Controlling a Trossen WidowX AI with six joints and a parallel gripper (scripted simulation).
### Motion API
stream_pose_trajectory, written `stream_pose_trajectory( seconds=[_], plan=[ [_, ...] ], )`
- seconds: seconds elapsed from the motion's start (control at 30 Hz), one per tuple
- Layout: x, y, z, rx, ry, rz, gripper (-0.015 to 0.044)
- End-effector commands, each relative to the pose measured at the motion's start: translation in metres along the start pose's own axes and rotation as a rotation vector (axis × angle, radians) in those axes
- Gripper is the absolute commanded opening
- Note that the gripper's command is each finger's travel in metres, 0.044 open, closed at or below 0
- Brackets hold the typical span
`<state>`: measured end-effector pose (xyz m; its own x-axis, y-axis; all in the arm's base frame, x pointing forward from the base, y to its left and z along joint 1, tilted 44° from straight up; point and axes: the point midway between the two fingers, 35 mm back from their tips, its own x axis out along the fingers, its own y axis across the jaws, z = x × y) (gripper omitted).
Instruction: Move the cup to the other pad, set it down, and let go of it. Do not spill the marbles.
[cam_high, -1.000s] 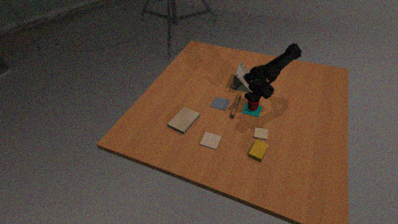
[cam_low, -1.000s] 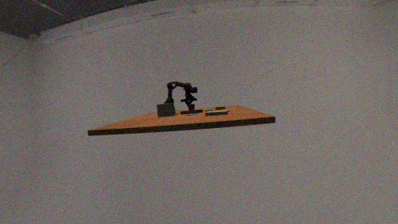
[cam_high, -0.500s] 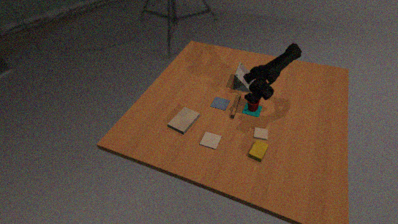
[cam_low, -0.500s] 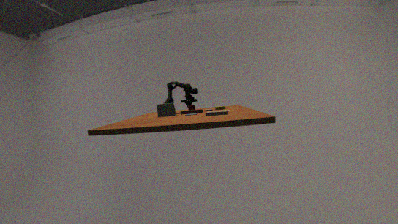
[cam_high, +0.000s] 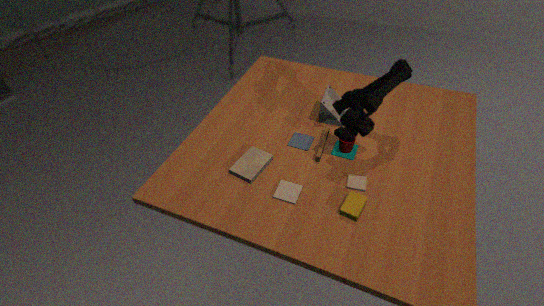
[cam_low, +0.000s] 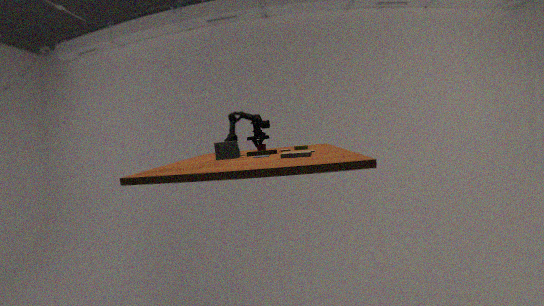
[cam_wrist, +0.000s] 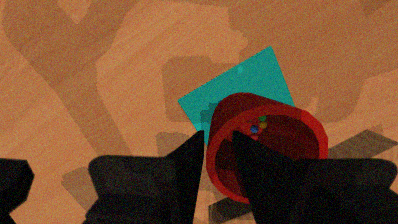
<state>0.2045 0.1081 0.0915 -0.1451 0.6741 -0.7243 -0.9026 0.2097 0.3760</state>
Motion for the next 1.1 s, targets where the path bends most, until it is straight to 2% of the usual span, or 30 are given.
stream_pose_trajectory(
  seconds=[0.0, 1.07],
  plan=[
    [0.0, 0.0, 0.0, -0.001, 0.001, 0.001, 0.0128],
    [-0.036, -0.002, 0.0, 0.001, 0.001, 0.0, 0.0128]
  ],
)
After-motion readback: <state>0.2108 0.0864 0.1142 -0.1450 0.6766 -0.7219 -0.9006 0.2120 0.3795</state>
